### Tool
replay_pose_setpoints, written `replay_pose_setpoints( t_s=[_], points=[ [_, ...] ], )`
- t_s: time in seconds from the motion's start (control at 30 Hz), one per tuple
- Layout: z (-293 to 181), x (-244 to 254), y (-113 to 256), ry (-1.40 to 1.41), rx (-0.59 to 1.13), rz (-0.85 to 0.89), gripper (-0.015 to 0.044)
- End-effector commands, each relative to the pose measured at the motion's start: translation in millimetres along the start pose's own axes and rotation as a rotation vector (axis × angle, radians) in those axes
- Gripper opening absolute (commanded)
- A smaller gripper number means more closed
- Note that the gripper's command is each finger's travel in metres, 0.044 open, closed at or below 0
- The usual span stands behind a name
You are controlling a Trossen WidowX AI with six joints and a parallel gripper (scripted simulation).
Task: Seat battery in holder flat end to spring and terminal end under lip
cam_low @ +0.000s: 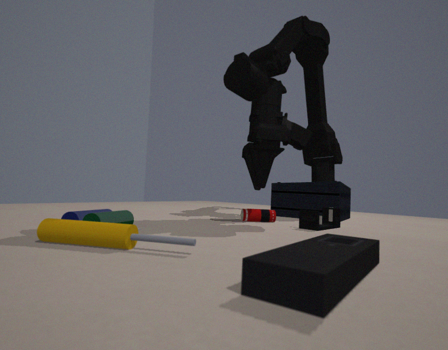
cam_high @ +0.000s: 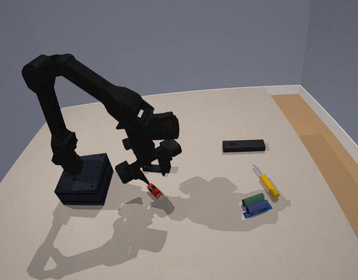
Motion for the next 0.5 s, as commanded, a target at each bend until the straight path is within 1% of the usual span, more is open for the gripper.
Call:
replay_pose_setpoints(
  t_s=[0.0,0.23,0.47],
  points=[
    [-3,5,-9,0.128,-0.044,0.074,0.0241],
    [-3,5,-10,0.128,-0.044,0.074,0.0241],
    [-3,5,-22,0.128,-0.044,0.074,0.0241]
  ],
)
Point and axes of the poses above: the point midway between the two fingers, 35 mm back from their tips, its own y axis back along the fingers, its own x axis across the jaws, z = x × y, the point moved 7 cm from there along y, back along the fingers, and after that the axes turned 5 degrees about -y, right-handed, at the moved point
